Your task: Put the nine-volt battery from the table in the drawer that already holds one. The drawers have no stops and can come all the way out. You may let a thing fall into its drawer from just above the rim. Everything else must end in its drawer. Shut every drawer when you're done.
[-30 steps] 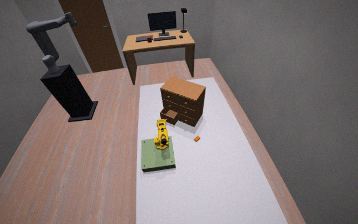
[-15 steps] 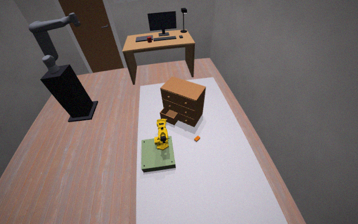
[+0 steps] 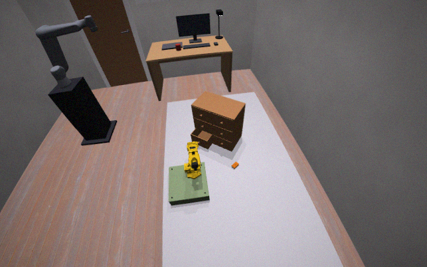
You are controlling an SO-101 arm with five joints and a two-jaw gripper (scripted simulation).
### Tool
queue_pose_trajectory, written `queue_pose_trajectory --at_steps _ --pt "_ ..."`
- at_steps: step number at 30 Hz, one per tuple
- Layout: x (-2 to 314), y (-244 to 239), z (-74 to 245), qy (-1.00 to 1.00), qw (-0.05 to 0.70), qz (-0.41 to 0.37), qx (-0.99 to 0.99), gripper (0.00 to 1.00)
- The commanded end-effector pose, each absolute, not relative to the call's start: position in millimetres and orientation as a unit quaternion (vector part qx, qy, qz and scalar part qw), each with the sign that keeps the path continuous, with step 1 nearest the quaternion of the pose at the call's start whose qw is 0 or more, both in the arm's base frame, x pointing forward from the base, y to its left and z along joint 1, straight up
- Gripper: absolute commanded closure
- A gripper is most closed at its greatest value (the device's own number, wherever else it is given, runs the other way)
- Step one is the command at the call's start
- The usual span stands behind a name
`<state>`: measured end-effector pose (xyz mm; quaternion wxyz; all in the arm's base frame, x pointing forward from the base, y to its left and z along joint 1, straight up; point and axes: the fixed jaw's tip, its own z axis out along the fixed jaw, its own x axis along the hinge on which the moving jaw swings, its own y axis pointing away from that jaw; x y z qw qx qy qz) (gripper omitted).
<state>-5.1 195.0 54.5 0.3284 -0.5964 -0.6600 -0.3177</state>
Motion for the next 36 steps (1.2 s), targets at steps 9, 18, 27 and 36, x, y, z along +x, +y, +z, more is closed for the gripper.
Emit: queue_pose_trajectory --at_steps 9,18,27,36 --pt "-5.2 195.0 54.9 -0.659 0.329 -0.318 -0.596 0.79" --pt "2.4 212.7 52.9 -0.641 0.332 -0.333 -0.606 0.79" --pt "3.4 214.7 52.2 -0.639 0.332 -0.335 -0.608 0.79" --pt "9.4 225.9 45.9 -0.627 0.334 -0.345 -0.614 0.79"
